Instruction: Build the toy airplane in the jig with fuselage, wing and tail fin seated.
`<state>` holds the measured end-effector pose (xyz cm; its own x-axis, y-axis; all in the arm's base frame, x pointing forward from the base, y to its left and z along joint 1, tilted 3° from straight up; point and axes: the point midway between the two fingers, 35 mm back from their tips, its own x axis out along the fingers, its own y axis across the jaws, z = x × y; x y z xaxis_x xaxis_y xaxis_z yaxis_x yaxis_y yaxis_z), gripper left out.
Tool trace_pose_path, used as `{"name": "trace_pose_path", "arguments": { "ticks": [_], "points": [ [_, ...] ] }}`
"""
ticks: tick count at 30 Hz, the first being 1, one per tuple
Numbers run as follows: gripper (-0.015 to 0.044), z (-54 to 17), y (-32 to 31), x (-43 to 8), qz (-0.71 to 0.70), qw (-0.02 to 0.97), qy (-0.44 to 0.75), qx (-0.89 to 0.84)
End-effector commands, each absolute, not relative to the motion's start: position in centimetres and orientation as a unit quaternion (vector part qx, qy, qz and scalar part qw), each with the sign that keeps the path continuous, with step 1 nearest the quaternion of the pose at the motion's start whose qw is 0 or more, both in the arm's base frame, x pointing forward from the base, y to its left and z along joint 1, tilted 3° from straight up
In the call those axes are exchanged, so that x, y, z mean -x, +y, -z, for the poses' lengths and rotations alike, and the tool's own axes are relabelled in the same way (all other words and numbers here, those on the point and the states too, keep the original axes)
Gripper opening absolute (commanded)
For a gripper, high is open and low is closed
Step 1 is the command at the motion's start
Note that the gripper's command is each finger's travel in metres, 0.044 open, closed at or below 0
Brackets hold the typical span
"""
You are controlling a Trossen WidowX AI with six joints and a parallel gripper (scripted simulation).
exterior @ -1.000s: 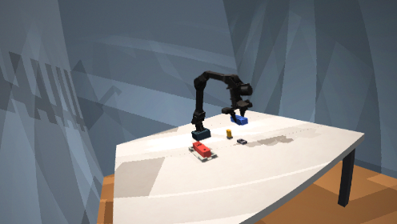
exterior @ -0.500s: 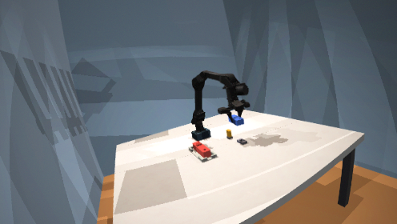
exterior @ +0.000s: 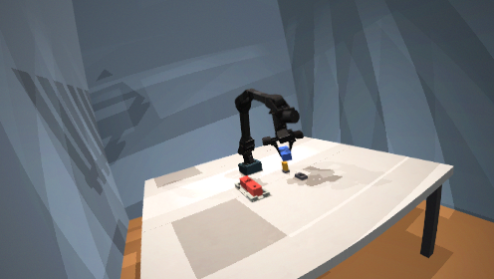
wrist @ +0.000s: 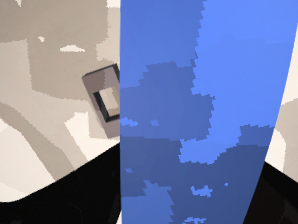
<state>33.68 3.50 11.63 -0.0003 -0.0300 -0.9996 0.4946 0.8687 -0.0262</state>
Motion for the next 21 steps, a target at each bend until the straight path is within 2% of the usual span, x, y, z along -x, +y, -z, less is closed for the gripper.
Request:
{"name": "trace_pose_path", "arguments": {
  "ticks": [1,21],
  "points": [
    [0.0,-11.5,2.1,-33.3,0.219,0.68,0.672,-0.197],
    [0.0,-10.7,-4.0,-31.0,0.337,0.634,0.622,-0.312]
  ]
}}
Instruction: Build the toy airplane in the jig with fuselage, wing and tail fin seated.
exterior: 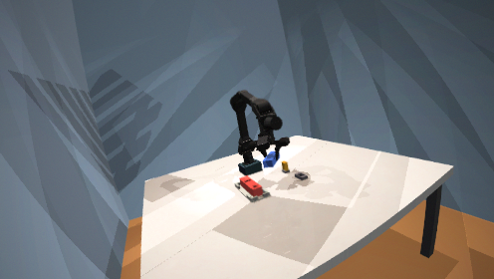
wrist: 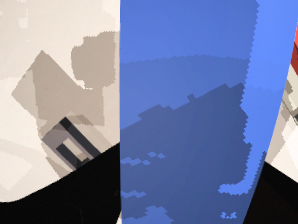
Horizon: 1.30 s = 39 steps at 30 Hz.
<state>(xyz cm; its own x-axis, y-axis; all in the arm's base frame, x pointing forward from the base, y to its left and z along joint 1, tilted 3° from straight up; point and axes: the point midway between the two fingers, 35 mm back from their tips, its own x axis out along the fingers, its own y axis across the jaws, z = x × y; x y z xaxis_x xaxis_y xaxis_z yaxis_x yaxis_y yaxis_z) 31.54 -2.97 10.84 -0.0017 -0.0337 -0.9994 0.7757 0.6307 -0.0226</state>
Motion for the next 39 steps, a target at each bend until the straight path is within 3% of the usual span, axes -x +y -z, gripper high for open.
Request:
{"name": "trace_pose_path", "arguments": {
  "ticks": [1,39],
  "points": [
    [0.0,-10.7,-4.3,-30.8,0.342,0.632,0.619,-0.317],
    [0.0,-8.6,-13.3,-23.1,0.543,0.481,0.46,-0.512]
  ]
}}
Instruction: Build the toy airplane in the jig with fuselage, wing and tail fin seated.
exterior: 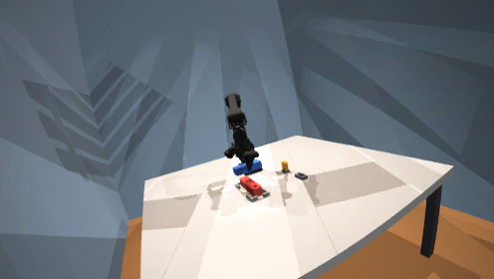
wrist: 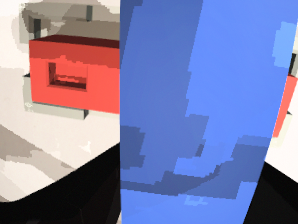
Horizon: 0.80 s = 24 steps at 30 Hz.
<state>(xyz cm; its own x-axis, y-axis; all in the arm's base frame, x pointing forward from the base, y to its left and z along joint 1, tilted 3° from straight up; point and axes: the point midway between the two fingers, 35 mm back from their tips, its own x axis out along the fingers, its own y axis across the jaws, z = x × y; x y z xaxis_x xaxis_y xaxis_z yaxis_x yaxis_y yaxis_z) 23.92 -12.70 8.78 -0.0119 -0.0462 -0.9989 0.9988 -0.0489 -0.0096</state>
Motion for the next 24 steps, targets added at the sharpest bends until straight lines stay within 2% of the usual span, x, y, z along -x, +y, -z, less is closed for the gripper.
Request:
{"name": "trace_pose_path", "arguments": {
  "ticks": [1,2,9,10,24],
  "points": [
    [0.0,-8.55,-13.37,-22.95,0.545,0.479,0.458,-0.514],
    [0.0,-8.54,-13.39,-22.91,0.546,0.478,0.457,-0.514],
    [0.0184,-8.54,-13.39,-22.91,0.546,0.478,0.457,-0.514],
    [0.0195,-8.54,-13.39,-22.91,0.546,0.478,0.457,-0.514],
    [0.0195,-8.51,-13.39,-22.91,0.546,0.478,0.457,-0.514]
  ]
}}
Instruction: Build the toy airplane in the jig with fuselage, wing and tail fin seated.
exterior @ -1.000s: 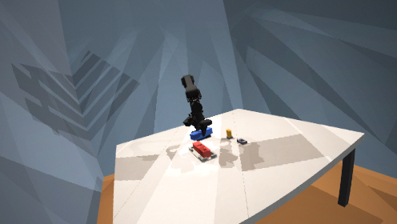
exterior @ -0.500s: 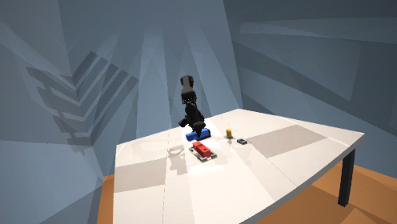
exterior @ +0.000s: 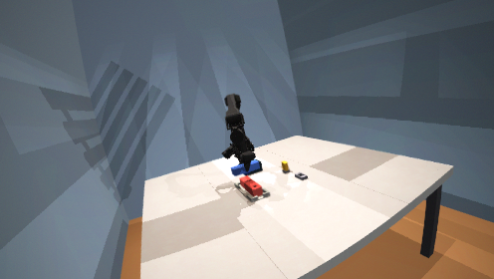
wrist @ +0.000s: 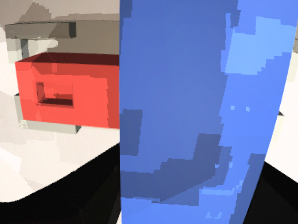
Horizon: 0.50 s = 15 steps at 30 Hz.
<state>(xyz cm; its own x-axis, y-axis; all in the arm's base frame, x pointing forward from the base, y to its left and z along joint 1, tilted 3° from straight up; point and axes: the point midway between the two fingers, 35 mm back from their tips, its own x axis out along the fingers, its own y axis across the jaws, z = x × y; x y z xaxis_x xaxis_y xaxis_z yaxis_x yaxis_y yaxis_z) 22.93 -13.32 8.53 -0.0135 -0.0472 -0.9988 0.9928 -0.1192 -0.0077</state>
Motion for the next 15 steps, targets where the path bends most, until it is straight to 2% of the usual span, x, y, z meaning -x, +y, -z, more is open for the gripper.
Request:
{"name": "trace_pose_path", "arguments": {
  "ticks": [1,15],
  "points": [
    [0.0195,-8.4,-13.4,-22.9,0.546,0.478,0.457,-0.514],
    [0.0195,-6.2,-13.6,-22.9,0.546,0.478,0.457,-0.514]
  ]
}}
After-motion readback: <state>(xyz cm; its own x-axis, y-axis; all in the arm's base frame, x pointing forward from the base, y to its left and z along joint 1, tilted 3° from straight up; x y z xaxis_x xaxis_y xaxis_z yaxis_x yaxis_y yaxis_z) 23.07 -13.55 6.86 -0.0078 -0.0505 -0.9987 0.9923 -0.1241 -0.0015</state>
